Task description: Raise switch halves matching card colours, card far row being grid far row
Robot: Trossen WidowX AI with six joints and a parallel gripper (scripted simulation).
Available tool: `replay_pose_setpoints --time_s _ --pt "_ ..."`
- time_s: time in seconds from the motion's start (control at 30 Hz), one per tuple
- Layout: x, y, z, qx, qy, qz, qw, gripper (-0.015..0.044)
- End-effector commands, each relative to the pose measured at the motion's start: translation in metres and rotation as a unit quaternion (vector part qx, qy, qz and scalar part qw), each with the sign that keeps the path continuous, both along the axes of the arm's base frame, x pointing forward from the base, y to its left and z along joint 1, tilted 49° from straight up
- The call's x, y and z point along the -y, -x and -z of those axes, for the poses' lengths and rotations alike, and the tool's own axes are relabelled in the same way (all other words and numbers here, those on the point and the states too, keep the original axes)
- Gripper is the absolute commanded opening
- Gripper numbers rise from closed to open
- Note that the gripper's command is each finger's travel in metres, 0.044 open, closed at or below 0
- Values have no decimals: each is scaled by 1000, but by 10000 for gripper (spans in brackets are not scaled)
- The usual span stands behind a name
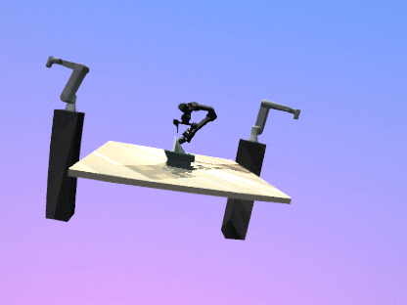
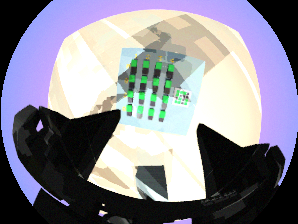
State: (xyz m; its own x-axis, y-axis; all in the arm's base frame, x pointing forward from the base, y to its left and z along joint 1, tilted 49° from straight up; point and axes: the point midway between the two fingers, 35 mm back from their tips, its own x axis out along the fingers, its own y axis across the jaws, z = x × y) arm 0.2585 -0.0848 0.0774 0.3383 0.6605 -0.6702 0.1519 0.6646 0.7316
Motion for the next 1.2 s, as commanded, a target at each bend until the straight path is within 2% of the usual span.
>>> replay_pose_setpoints --time_s 0.0,0.23,0.47,1.17 --pt "-1 -2 1 -1 0 0 1000 374" --pt "-54 -69 43 -8 0 -2 1000 190" --pt "-73 -82 58 -3 -2 4 1000 6" --pt "-99 -93 82 2 -2 9 1000 0"
